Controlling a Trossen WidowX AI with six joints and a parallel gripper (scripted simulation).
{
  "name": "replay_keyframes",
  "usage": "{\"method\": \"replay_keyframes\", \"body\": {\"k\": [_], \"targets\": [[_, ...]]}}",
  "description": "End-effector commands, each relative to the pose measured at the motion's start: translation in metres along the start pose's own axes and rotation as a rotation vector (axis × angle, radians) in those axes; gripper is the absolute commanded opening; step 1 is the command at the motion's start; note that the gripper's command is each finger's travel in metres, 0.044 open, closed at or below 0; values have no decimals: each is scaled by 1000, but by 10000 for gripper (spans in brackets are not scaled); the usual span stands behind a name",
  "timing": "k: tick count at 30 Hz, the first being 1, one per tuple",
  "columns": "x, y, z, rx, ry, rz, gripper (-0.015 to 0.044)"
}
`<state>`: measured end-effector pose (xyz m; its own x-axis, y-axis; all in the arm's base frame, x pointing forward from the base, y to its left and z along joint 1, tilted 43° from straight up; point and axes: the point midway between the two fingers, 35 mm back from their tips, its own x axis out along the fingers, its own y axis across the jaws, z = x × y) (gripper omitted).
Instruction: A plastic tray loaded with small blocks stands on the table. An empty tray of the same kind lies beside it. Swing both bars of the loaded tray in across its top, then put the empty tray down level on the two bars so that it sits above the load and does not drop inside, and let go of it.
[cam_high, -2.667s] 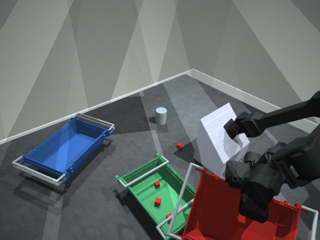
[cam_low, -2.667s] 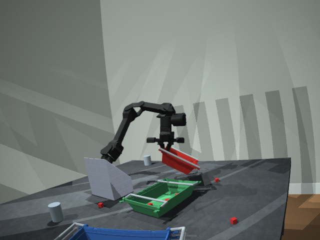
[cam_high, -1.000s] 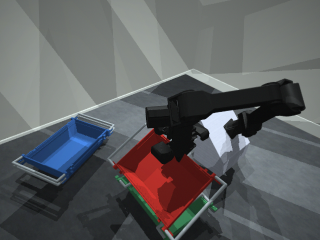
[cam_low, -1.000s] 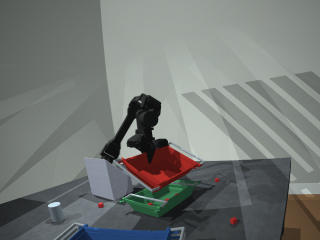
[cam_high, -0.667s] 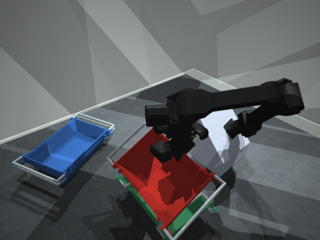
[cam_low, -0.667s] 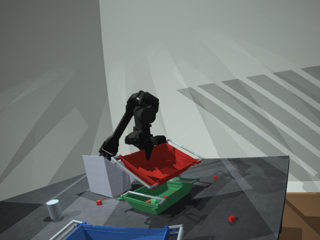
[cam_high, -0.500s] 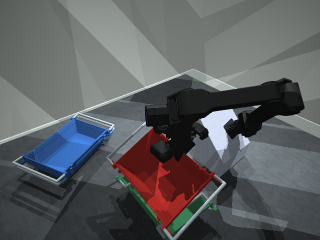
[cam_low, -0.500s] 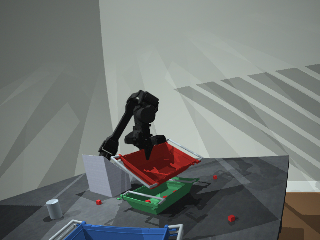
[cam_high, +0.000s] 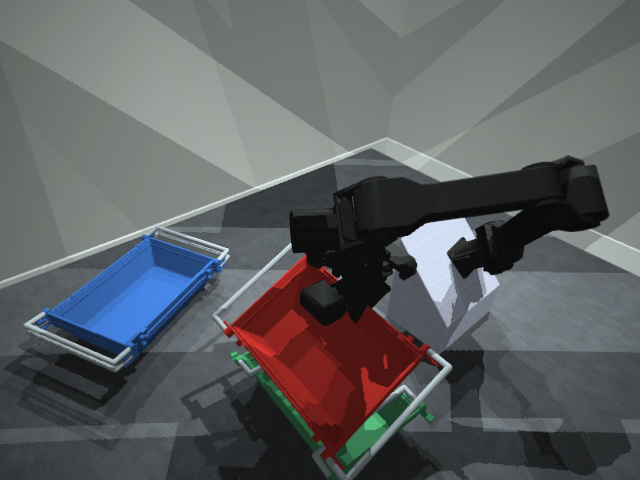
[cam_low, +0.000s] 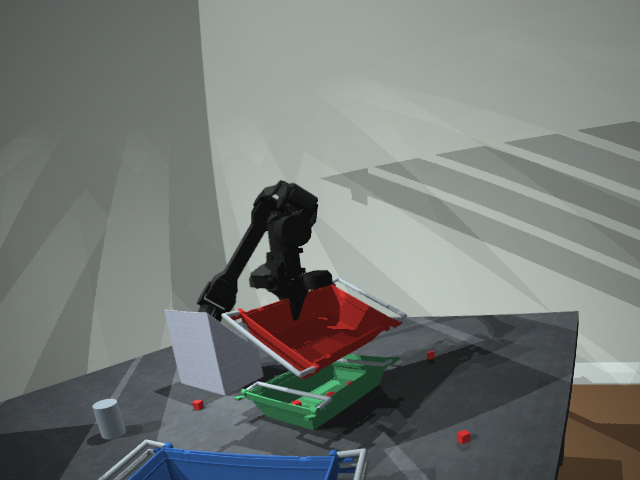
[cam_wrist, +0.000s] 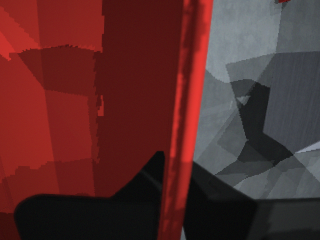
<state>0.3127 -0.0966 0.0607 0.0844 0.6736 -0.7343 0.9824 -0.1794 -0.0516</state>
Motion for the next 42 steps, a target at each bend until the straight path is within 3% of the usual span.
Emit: {"method": "replay_keyframes", "body": {"k": [1, 18, 42], "targets": [[-7, 4, 2, -4, 2, 28, 0], [-5, 4, 2, -4, 2, 28, 0], [37, 5, 1, -4, 2, 28, 0]]}}
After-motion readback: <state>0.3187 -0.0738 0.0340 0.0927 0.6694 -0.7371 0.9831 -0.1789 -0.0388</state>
